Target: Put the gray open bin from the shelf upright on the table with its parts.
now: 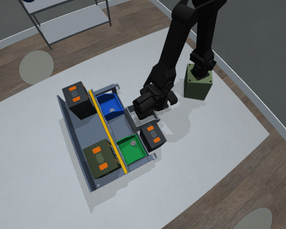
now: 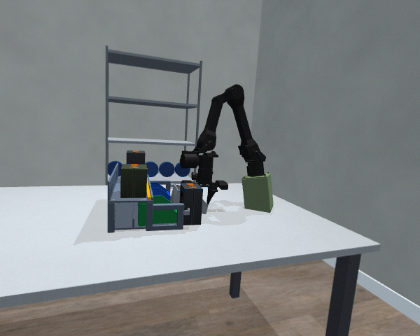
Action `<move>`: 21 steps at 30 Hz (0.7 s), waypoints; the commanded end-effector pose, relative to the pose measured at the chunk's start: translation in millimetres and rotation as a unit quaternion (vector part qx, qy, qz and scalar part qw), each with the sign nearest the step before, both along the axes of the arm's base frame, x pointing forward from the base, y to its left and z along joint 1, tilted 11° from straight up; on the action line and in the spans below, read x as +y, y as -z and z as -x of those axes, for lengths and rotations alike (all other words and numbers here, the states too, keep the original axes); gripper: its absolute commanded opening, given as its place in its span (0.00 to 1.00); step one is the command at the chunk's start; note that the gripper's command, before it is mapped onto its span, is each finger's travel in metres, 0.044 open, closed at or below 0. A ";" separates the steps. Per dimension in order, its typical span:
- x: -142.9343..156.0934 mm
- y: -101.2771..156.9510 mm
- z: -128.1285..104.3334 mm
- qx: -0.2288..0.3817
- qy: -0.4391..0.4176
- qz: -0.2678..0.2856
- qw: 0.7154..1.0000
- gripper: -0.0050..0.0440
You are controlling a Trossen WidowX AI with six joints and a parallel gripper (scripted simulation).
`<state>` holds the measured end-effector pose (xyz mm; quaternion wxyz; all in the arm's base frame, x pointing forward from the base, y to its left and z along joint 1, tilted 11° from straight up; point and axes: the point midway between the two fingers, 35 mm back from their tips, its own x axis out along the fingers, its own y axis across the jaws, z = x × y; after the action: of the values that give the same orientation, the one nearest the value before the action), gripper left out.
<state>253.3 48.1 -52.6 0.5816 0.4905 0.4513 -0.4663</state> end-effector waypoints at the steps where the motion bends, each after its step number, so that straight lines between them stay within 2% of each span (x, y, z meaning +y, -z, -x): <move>1: 1.2 -4.1 -4.0 -0.009 0.000 -0.002 1.000 0.41; 14: 1.2 -4.1 -4.0 -0.009 0.000 -0.002 1.000 0.41; 19: 6.2 -58.0 5.7 -0.009 -0.001 -0.004 1.000 0.41; 21: 6.2 -58.0 5.7 -0.009 -0.001 -0.004 1.000 0.41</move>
<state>244.3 49.6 -23.3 0.5793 0.4868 0.4548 -0.4697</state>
